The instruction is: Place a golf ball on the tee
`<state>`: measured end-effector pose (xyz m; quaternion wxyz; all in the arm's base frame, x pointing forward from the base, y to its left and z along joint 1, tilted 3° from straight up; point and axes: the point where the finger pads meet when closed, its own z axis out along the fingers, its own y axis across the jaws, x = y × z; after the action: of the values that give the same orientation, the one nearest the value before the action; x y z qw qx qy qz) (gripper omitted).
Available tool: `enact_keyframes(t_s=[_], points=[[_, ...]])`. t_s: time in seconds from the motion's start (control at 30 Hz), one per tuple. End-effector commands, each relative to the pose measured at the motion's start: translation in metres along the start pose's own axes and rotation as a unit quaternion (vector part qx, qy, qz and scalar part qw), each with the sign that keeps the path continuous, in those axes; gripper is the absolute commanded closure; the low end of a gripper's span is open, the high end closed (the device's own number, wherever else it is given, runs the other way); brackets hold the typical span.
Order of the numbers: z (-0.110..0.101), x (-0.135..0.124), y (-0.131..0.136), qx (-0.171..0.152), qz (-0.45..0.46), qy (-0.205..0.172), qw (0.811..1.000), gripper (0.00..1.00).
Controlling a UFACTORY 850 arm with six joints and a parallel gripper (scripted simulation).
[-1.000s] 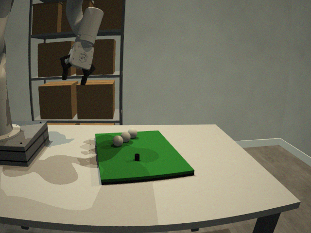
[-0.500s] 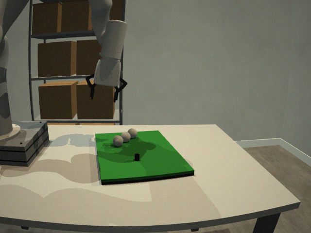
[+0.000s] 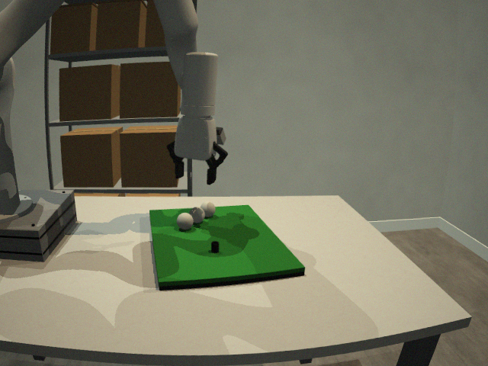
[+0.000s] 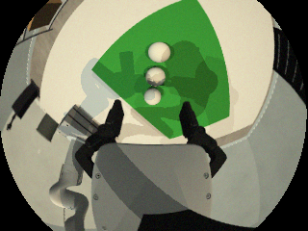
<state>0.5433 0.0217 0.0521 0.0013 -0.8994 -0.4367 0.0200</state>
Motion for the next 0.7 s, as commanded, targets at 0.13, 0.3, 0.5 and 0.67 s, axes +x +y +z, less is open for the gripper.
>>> enact_keyframes(t_s=[0.13, 0.3, 0.5, 0.67], points=[[0.002, 0.003, 0.003, -0.020, 0.038, -0.003, 0.999, 0.00], [0.002, 0.003, 0.003, -0.020, 0.038, -0.003, 0.999, 0.00], [0.003, 0.003, 0.003, -0.020, 0.038, -0.003, 0.999, 0.00], [0.072, 0.002, 0.005, -0.020, 0.039, -0.004, 0.999, 0.00]])
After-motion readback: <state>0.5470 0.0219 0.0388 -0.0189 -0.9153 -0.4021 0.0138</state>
